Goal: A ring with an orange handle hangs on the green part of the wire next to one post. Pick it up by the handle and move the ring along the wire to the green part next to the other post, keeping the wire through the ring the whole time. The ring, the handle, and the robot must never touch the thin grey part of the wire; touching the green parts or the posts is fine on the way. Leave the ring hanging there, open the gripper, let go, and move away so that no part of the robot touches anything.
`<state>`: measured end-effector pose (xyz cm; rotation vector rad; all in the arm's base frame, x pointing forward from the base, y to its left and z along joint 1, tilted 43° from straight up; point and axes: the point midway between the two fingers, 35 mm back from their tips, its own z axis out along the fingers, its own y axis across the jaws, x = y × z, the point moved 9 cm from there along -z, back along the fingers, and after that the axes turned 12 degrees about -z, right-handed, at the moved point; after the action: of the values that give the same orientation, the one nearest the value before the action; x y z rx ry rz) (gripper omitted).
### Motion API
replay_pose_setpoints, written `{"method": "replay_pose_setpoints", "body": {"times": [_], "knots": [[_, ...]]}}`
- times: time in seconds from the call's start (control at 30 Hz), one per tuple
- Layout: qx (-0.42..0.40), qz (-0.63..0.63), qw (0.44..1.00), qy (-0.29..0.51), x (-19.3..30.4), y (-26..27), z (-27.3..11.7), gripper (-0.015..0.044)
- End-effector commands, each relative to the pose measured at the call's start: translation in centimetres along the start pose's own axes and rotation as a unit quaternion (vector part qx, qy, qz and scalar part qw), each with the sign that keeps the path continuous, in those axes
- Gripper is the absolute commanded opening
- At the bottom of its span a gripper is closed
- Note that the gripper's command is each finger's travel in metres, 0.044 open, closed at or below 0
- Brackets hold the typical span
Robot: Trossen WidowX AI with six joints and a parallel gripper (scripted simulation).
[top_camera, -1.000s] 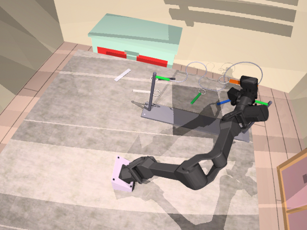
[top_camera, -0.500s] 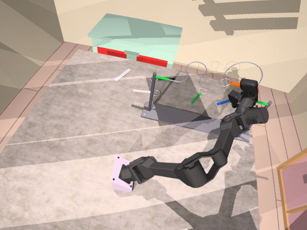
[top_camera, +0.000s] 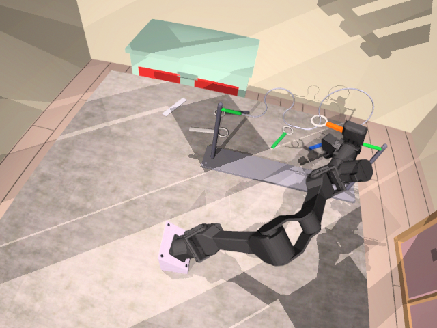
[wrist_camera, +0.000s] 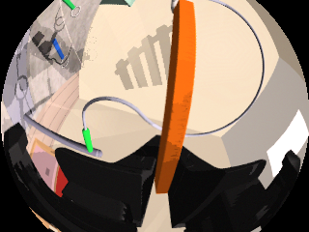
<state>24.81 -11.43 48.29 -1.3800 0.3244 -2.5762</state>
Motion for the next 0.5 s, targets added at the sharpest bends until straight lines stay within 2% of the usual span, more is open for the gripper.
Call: {"method": "replay_pose_setpoints", "body": {"times": [0.0, 0.47], "knots": [[-0.021, 0.036, 0.999, 0.014, -0.1, 0.7, -0.5, -0.0150], [-0.104, 0.181, 0.978, 0.016, -2.0, 3.7, -1.5, -0.0150]]}}
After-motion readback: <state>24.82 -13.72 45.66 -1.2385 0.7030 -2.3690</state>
